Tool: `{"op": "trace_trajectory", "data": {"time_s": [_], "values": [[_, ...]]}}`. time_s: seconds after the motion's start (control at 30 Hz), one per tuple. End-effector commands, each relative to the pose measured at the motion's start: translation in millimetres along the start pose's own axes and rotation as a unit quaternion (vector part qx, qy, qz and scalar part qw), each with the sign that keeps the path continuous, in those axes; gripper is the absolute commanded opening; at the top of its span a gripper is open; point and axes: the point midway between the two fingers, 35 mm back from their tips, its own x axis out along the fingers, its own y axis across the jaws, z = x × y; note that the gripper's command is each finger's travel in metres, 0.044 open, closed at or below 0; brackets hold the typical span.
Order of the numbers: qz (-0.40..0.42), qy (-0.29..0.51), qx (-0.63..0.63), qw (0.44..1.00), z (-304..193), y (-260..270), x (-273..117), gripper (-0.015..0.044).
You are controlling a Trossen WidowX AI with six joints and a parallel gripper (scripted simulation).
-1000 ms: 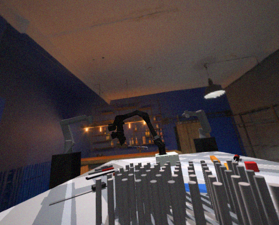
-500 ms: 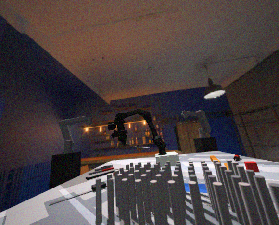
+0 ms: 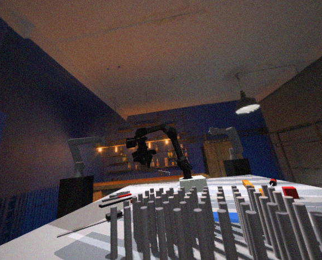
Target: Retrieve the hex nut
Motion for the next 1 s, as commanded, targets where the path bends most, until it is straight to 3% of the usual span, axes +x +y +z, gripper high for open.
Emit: {"op": "trace_trajectory", "data": {"time_s": [0.0, 0.53, 0.97], "values": [[-0.01, 0.006, -0.058, 0.998, 0, 12, 2, 0.0], [-0.022, 0.025, -0.281, 0.959, -2, 69, 11, 0.0], [-0.043, 0.039, -0.475, 0.878, -8, 114, 19, 0.0]]}}
